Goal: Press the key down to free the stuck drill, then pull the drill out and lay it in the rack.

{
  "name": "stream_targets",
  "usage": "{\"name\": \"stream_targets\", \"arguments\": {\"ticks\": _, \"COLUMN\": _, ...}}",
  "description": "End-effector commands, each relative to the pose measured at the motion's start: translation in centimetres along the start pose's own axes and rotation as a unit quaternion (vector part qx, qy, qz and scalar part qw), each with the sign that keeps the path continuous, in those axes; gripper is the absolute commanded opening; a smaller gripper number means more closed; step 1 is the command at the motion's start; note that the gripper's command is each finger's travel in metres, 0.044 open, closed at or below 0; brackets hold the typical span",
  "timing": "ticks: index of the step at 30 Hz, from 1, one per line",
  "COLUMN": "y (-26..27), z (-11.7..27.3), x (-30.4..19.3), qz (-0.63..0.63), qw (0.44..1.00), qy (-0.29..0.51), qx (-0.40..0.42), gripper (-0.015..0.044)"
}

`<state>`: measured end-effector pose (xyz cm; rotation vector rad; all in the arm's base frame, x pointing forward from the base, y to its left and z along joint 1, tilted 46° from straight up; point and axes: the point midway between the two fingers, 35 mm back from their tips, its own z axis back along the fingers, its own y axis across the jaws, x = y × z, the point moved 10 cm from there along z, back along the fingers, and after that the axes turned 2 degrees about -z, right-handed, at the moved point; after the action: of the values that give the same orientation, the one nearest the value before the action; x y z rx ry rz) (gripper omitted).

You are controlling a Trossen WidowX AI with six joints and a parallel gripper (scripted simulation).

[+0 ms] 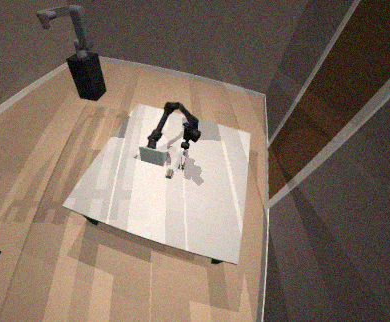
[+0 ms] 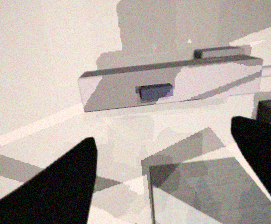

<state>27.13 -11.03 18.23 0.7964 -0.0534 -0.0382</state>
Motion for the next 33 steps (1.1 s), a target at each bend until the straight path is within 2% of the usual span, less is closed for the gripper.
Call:
{"name": "stream_targets", "arguments": {"ticks": 1, "y": -2.3, "z": -1.3, "x": 0.5, "qz": 0.098, "qw": 0.995, "qy": 0.002, "qx": 0.0, "gripper": 0.044}}
{"name": "stream_targets", "arguments": {"ticks": 5, "y": -6.2, "z": -3.5, "x": 1.0, "qz": 0.28, "qw": 0.96, "qy": 0.003, "qx": 0.0, "gripper": 0.044}}
{"name": "stream_targets", "arguments": {"ticks": 9, "y": -10.0, "z": -5.9, "x": 1.0, "qz": 0.452, "qw": 0.892, "qy": 0.005, "qx": 0.001, "gripper": 0.044}}
{"name": "stream_targets", "arguments": {"ticks": 19, "y": -14.8, "z": -9.4, "x": 0.1, "qz": 0.658, "qw": 0.753, "qy": 0.005, "qx": 0.004, "gripper": 0.044}}
{"name": "stream_targets", "arguments": {"ticks": 22, "y": -15.7, "z": -10.2, "x": -0.2, "qz": 0.696, "qw": 0.718, "qy": 0.005, "qx": 0.005, "gripper": 0.044}}
{"name": "stream_targets", "arguments": {"ticks": 33, "y": -15.7, "z": -10.2, "x": -0.2, "qz": 0.696, "qw": 0.718, "qy": 0.005, "qx": 0.005, "gripper": 0.044}}
